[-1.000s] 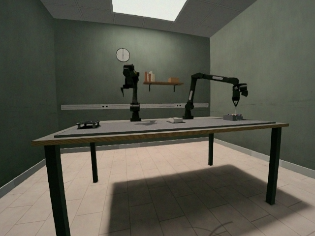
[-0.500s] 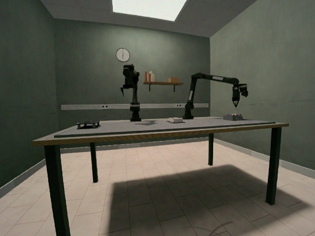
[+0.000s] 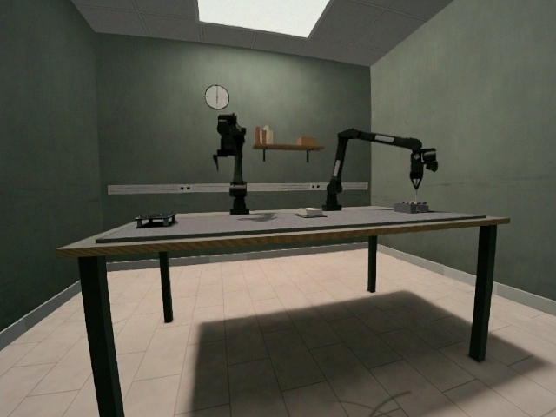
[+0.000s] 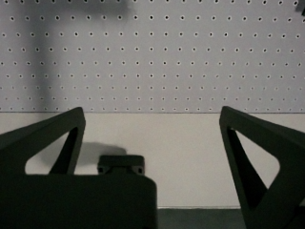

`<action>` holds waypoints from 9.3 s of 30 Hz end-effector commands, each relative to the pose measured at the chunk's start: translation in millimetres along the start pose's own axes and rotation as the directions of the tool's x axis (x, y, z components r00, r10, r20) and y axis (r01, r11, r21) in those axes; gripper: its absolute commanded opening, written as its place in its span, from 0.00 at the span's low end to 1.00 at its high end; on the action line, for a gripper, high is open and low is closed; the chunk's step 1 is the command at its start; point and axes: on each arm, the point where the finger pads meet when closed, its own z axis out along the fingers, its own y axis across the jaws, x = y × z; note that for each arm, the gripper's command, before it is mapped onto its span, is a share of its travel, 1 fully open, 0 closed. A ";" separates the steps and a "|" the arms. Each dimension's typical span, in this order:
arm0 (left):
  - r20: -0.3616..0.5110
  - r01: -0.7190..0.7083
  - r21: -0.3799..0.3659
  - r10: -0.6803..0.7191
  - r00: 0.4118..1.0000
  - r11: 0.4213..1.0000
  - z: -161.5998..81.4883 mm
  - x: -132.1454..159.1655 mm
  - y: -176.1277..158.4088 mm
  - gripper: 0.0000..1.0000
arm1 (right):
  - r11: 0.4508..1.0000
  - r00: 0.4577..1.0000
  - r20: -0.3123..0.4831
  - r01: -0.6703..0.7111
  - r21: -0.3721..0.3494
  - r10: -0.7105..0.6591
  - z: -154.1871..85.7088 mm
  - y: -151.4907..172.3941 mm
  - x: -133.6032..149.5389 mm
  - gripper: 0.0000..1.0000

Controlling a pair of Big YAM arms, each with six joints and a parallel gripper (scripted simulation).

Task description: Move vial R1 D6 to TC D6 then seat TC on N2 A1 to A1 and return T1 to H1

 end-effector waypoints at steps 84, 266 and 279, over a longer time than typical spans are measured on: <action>0.069 0.004 0.011 -0.005 0.998 1.000 -54.5 -16.3 -8.1 0.09 | 1.000 0.999 0.033 -0.009 0.009 0.009 -12.4 -2.0 -7.0 1.00; 0.044 0.013 0.005 -0.013 0.999 1.000 -69.0 121.3 -105.4 0.09 | 1.000 0.999 0.033 -0.009 0.009 0.009 -12.4 -2.0 -7.0 1.00; 0.041 0.013 0.005 -0.013 0.999 1.000 -68.6 138.7 -118.8 0.09 | 1.000 0.999 0.033 -0.009 0.009 0.009 -12.4 -2.0 -7.0 1.00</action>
